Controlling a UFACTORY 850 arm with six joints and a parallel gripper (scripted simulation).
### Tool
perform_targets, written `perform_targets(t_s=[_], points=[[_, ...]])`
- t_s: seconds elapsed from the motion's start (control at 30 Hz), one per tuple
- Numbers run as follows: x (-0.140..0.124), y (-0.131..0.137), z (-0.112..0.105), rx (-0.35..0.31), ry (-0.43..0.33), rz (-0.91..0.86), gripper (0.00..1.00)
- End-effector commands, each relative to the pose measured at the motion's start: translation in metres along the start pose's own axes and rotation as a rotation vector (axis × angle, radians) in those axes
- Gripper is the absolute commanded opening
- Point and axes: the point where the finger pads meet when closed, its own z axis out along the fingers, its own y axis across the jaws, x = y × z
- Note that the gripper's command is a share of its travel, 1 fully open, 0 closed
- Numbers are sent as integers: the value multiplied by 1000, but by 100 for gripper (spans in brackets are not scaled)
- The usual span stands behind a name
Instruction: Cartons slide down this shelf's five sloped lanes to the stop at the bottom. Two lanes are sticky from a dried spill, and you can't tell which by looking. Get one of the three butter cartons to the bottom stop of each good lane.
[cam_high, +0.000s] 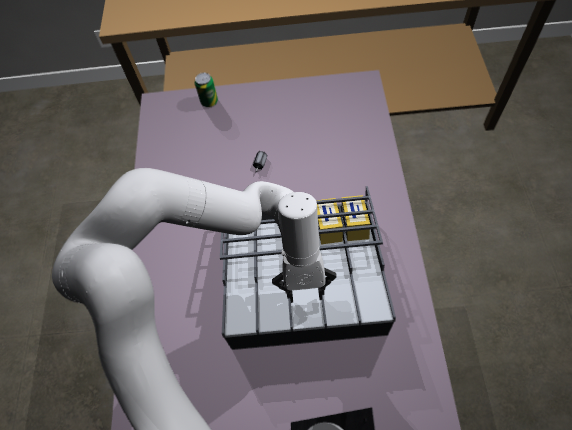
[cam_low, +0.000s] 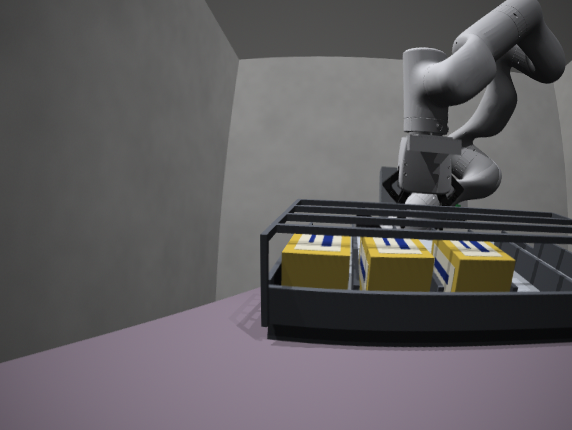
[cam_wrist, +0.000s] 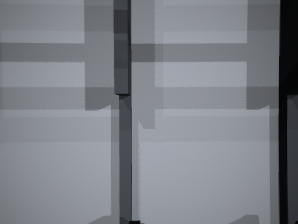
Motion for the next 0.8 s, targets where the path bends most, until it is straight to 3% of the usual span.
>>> perform_targets(t_s=[0.0,0.77], points=[[0,0,-1,-1,1,0,78],[0,0,-1,-1,1,0,81]])
